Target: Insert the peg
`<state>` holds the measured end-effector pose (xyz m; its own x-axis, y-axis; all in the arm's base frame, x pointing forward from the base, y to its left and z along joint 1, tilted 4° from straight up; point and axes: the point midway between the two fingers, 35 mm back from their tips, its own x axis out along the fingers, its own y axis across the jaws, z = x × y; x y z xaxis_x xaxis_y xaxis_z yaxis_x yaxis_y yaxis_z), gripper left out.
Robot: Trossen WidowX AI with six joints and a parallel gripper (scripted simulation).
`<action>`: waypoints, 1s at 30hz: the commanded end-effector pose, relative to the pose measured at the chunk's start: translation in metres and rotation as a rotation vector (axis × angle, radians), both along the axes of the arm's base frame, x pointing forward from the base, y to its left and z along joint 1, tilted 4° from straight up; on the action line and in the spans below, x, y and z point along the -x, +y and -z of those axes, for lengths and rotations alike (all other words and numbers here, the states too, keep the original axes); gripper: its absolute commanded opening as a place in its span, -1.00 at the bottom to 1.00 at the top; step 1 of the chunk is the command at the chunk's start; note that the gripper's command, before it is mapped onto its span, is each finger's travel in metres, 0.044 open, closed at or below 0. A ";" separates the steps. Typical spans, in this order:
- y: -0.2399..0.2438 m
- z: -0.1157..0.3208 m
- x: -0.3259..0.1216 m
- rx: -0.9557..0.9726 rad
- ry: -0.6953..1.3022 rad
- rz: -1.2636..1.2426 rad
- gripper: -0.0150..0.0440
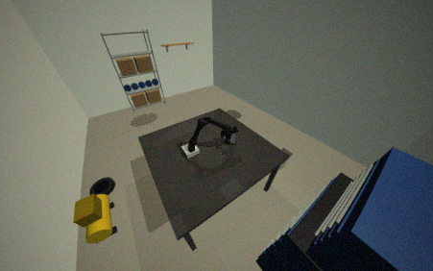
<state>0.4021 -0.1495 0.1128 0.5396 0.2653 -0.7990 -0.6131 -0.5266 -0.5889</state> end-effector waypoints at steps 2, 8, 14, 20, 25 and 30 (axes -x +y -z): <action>0.003 0.004 -0.003 -0.006 0.003 -0.003 -0.49; 0.004 0.005 -0.004 -0.006 0.003 -0.003 -0.49; 0.004 0.007 -0.005 -0.006 0.003 -0.003 -0.49; 0.004 0.008 -0.006 -0.006 0.003 -0.003 -0.49; 0.005 0.010 -0.007 -0.006 0.003 -0.003 -0.49; 0.005 0.011 -0.008 -0.006 0.003 -0.003 -0.49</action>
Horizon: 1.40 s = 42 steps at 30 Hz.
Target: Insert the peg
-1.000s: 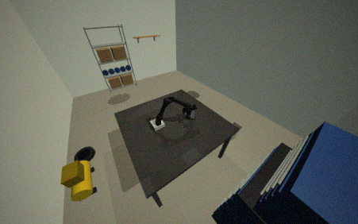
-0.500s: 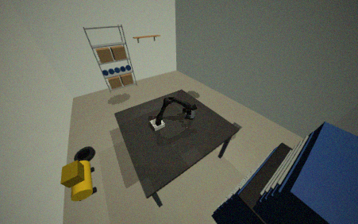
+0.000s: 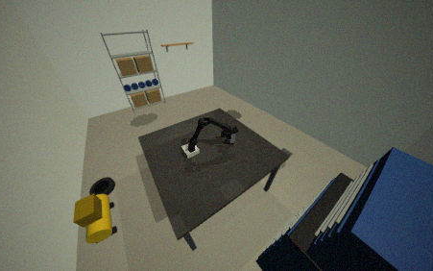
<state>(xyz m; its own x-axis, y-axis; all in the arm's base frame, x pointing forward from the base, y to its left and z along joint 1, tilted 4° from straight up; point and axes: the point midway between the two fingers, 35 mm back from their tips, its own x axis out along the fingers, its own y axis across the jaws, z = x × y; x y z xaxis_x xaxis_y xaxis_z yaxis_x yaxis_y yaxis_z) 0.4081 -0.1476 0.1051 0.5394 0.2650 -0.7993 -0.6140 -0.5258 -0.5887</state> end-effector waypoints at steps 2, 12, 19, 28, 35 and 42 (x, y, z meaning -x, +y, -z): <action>0.003 0.004 -0.002 -0.006 0.002 -0.004 -0.49; 0.004 0.006 -0.003 -0.006 0.002 -0.004 -0.49; 0.005 0.008 -0.003 -0.006 0.002 -0.004 -0.49; 0.005 0.010 -0.002 -0.006 0.003 -0.004 -0.49; 0.003 0.006 -0.003 0.001 -0.004 -0.003 -0.49; 0.003 0.006 -0.003 0.001 -0.004 -0.003 0.04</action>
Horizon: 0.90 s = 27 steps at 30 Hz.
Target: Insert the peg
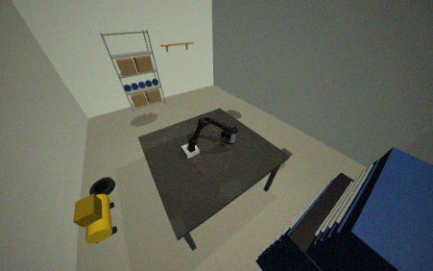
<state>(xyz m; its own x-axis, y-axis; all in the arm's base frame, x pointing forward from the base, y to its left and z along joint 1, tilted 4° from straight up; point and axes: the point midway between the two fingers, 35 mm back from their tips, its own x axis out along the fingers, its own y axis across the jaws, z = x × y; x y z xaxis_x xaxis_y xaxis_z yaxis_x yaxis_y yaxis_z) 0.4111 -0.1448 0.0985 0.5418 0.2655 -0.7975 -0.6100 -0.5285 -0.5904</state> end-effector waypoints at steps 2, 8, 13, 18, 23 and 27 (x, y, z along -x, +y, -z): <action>0.000 0.000 0.000 0.000 0.000 0.000 0.22; -0.001 -0.001 0.000 0.000 0.000 0.000 0.75; -0.004 -0.008 0.005 -0.001 0.003 0.001 1.00; -0.008 -0.018 0.011 -0.001 0.007 0.001 1.00; -0.013 -0.027 0.017 -0.002 0.011 0.002 1.00; -0.016 -0.035 0.022 -0.003 0.013 0.002 1.00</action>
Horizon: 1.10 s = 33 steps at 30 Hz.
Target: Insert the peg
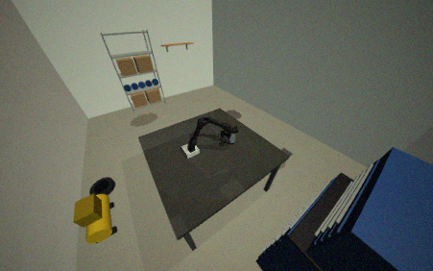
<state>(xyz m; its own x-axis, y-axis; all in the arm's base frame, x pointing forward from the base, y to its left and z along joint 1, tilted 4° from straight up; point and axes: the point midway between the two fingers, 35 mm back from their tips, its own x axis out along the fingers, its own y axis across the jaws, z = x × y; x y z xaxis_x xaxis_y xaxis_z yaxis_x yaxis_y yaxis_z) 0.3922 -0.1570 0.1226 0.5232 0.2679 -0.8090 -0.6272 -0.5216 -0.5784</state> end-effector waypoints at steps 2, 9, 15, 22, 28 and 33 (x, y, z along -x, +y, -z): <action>-0.005 -0.015 0.006 0.003 -0.010 -0.003 1.00; -0.011 -0.028 0.016 0.002 -0.006 -0.002 1.00; -0.015 -0.039 0.025 0.000 -0.003 -0.001 1.00; -0.019 -0.047 0.035 -0.002 0.000 0.000 1.00; -0.022 -0.055 0.041 -0.002 0.001 0.000 1.00; -0.023 -0.056 0.042 -0.002 0.001 0.000 1.00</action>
